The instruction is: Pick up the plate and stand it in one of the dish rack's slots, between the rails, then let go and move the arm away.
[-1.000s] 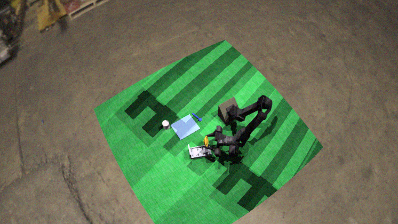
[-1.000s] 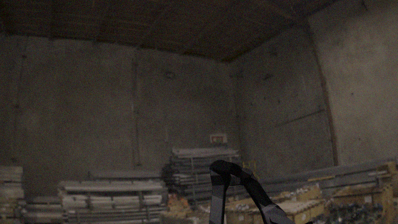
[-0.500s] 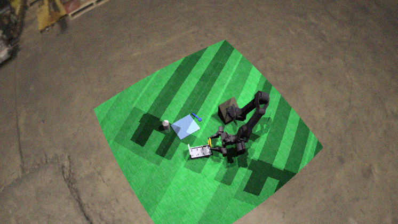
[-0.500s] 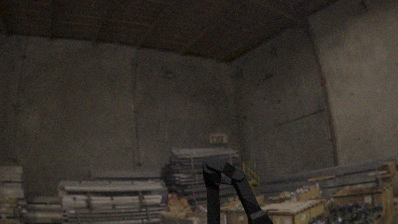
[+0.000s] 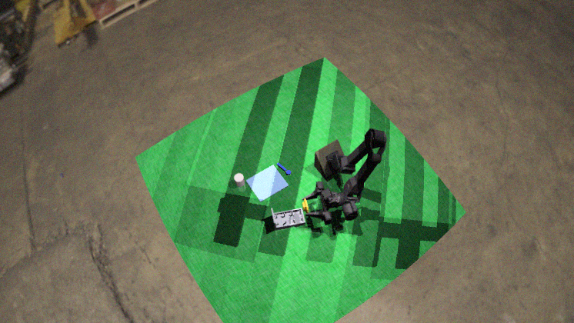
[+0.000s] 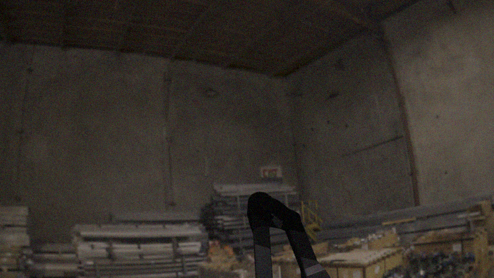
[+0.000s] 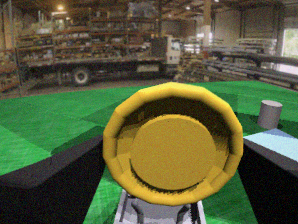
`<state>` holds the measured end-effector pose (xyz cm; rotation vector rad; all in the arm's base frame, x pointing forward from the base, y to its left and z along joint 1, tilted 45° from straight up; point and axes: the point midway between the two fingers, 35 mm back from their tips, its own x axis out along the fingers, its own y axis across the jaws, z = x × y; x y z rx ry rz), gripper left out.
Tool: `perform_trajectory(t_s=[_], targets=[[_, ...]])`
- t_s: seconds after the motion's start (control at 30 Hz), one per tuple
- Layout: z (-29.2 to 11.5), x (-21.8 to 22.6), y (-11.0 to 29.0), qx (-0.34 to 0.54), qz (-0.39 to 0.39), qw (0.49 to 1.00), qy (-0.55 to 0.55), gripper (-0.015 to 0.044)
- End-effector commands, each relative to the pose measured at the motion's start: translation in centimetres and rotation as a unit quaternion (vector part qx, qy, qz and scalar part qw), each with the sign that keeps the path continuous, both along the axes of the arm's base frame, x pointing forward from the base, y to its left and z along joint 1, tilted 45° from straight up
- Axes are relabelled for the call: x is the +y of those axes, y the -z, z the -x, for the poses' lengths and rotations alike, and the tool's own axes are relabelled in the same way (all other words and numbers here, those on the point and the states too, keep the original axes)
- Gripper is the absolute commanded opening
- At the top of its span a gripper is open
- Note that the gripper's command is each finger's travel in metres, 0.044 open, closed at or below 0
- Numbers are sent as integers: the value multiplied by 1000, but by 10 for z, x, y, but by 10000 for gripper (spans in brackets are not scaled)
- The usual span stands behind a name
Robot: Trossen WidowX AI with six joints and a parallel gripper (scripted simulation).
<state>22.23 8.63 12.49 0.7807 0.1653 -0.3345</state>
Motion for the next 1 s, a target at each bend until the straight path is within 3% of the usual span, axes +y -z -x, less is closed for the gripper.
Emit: perform_trajectory(t_s=[0.0, 0.97], targets=[[-1, 1, 1, -3, -1, 1000, 3, 0], [-30, 16, 27, -2, -2, 1000, 2, 0]])
